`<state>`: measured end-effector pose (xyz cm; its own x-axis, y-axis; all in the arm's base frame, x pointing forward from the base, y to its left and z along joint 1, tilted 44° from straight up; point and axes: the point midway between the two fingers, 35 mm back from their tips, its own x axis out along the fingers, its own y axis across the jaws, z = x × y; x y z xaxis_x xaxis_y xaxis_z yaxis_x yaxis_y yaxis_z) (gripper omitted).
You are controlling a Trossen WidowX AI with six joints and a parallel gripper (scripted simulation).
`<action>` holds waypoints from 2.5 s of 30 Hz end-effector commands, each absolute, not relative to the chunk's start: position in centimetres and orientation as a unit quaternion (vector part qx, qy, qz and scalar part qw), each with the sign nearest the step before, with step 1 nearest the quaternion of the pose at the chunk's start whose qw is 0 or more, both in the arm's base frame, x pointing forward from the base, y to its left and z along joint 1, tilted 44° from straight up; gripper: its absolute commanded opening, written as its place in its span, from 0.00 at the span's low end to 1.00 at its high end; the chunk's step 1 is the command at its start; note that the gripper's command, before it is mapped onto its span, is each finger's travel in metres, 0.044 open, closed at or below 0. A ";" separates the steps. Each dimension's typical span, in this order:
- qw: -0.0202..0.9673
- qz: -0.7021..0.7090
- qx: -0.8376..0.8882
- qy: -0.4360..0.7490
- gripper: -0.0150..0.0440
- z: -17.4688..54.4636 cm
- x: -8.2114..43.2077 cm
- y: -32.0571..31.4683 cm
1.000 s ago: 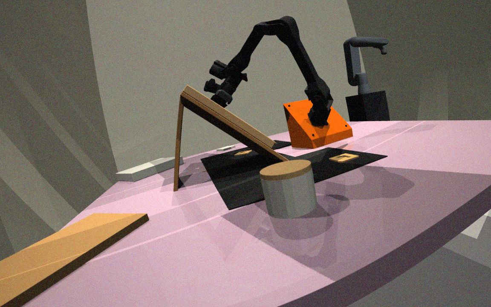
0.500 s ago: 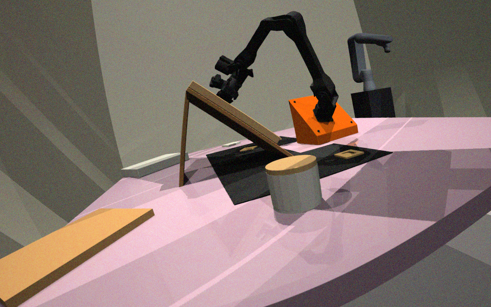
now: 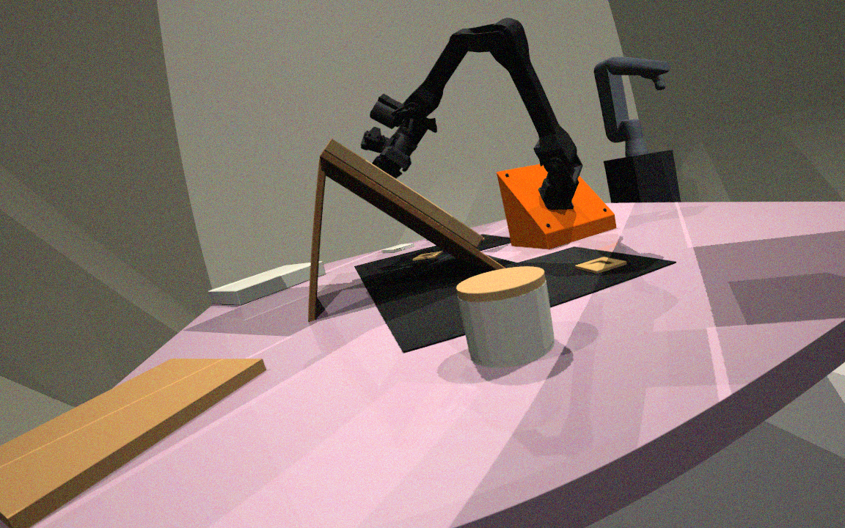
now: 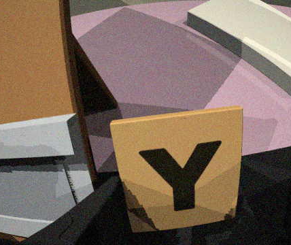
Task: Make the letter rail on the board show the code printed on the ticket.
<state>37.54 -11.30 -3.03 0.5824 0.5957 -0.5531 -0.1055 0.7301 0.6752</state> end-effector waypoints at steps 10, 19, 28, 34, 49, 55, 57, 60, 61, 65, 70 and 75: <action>0.835 0.208 0.303 0.409 0.25 -2.7 37.4 -10.7; 0.835 0.208 0.304 0.409 0.25 -2.4 37.3 -10.3; 0.835 0.208 0.304 0.409 0.25 -2.1 37.3 -10.0; 0.835 0.208 0.304 0.409 0.25 -1.9 37.3 -9.8; 0.835 0.208 0.304 0.409 0.25 -1.4 37.2 -9.2; 0.835 0.208 0.304 0.409 0.25 -1.2 37.2 -9.0; 0.835 0.208 0.304 0.409 0.25 -1.1 37.2 -8.9; 0.834 0.208 0.304 0.409 0.25 -1.0 37.1 -8.8; 0.834 0.208 0.304 0.409 0.25 -1.0 37.1 -8.8; 0.834 0.208 0.304 0.409 0.25 -0.9 37.1 -8.6; 0.834 0.208 0.304 0.410 0.25 -0.7 37.1 -8.4; 0.834 0.208 0.305 0.410 0.25 -0.5 37.1 -8.2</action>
<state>37.17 -8.48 -0.56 0.5808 0.5979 -0.5525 -0.1040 0.7276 0.6781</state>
